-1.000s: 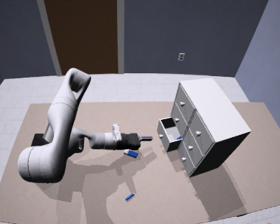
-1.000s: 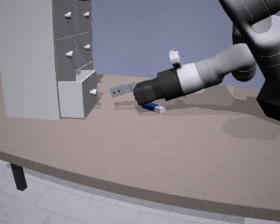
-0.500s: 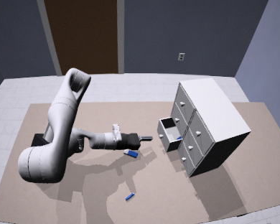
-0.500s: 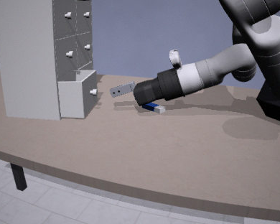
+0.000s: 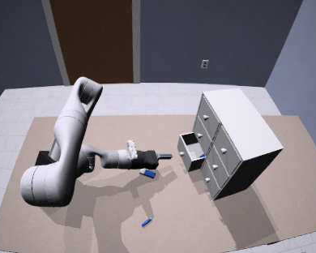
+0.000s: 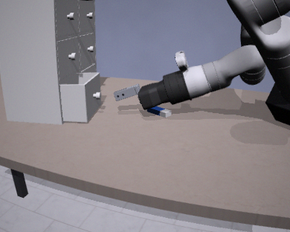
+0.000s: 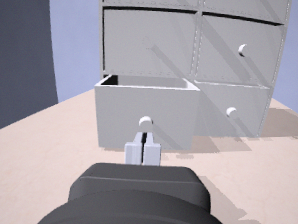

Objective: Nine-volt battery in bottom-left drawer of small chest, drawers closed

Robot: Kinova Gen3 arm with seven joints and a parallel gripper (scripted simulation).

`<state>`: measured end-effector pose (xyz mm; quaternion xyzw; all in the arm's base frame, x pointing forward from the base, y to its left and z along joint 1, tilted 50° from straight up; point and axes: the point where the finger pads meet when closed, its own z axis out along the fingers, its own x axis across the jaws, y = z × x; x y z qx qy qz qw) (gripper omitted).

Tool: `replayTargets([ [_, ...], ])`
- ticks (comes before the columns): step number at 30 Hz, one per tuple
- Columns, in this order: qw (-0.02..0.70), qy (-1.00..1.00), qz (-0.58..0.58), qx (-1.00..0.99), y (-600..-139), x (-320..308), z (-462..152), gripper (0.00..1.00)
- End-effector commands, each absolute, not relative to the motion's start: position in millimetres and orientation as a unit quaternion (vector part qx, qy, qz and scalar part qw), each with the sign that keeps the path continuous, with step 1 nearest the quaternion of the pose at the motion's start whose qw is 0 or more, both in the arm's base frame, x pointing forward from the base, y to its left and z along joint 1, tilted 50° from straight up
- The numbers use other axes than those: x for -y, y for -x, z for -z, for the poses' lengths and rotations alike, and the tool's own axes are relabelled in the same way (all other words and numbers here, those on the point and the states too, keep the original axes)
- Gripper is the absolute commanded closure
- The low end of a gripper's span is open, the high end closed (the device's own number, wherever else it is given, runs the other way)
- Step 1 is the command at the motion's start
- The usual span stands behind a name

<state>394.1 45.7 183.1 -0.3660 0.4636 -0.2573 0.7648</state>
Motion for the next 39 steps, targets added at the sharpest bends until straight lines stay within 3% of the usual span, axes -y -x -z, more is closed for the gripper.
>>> replayTargets([
  [1, 0.763, 0.368, 0.260, -0.463, -395, -46, -182, 1.00],
  [39, 0.765, 0.367, 0.259, -0.463, -414, -49, -198, 1.00],
])
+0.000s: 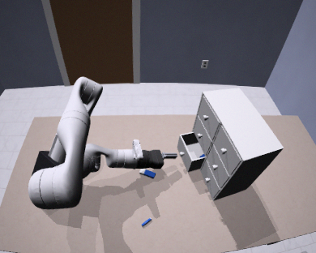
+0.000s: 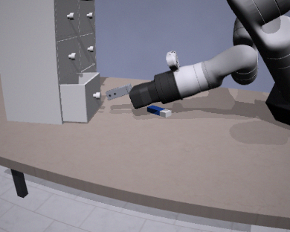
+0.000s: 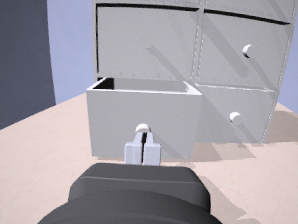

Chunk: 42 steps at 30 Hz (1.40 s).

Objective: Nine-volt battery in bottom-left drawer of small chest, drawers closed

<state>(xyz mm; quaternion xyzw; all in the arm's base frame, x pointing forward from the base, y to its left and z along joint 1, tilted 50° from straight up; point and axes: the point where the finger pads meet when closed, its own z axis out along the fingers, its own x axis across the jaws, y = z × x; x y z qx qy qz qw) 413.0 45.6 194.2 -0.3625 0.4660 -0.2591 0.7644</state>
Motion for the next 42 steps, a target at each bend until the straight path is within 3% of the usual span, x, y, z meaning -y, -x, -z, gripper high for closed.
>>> replayTargets([
  [1, 0.765, 0.367, 0.259, -0.463, -415, -49, -198, 1.00],
  [42, 0.763, 0.367, 0.260, -0.463, -468, -54, -231, 1.00],
])
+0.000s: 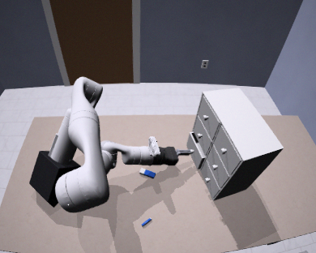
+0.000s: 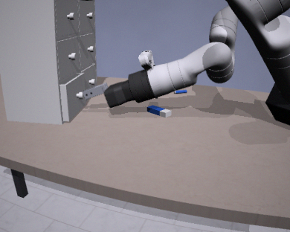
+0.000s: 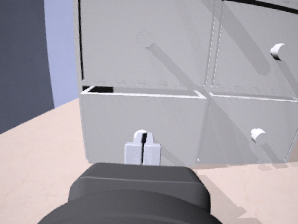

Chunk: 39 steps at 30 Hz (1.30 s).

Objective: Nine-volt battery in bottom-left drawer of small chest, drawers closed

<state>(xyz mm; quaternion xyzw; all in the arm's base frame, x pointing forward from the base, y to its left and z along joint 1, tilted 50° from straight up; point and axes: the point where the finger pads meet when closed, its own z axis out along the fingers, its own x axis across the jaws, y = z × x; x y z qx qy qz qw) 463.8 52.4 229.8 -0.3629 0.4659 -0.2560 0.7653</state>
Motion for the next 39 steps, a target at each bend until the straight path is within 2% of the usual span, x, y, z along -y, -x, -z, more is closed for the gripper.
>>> replayTargets([
  [1, 0.763, 0.367, 0.260, -0.463, -468.5, -54.1, -231.4, 1.00],
  [39, 0.763, 0.367, 0.260, -0.463, -475.4, -55.0, -236.4, 1.00],
])
